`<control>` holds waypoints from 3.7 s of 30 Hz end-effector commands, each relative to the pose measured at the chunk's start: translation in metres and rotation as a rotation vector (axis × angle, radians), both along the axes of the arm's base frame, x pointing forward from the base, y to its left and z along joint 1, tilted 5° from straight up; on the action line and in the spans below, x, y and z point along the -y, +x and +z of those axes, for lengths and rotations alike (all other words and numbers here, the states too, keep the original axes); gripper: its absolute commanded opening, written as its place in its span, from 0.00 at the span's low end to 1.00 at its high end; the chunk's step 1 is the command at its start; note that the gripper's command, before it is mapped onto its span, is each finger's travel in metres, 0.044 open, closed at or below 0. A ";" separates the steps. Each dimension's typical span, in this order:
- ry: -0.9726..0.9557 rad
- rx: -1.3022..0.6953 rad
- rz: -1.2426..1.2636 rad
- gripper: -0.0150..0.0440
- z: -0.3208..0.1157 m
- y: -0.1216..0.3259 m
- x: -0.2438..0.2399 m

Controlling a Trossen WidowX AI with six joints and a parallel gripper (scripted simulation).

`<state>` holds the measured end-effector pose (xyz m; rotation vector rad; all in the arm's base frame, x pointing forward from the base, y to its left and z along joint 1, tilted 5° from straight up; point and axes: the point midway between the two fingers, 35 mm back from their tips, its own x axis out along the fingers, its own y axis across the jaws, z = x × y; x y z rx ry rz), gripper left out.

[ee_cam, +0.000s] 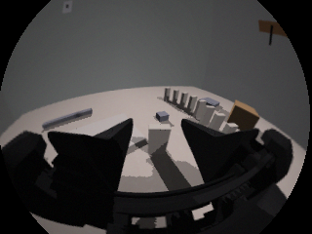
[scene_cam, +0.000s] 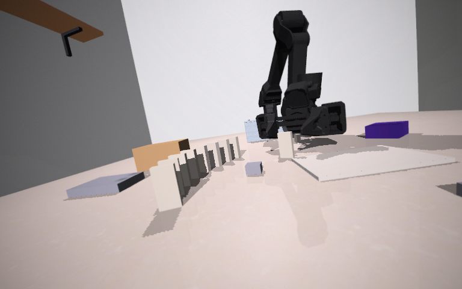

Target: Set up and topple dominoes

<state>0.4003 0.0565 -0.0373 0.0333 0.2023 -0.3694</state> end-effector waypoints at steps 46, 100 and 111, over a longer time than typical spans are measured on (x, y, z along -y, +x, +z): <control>0.302 -0.920 0.050 1.00 0.030 0.082 0.012; 0.523 -1.316 0.002 0.64 0.008 0.026 0.011; 0.523 -1.316 0.002 0.44 0.008 0.026 0.011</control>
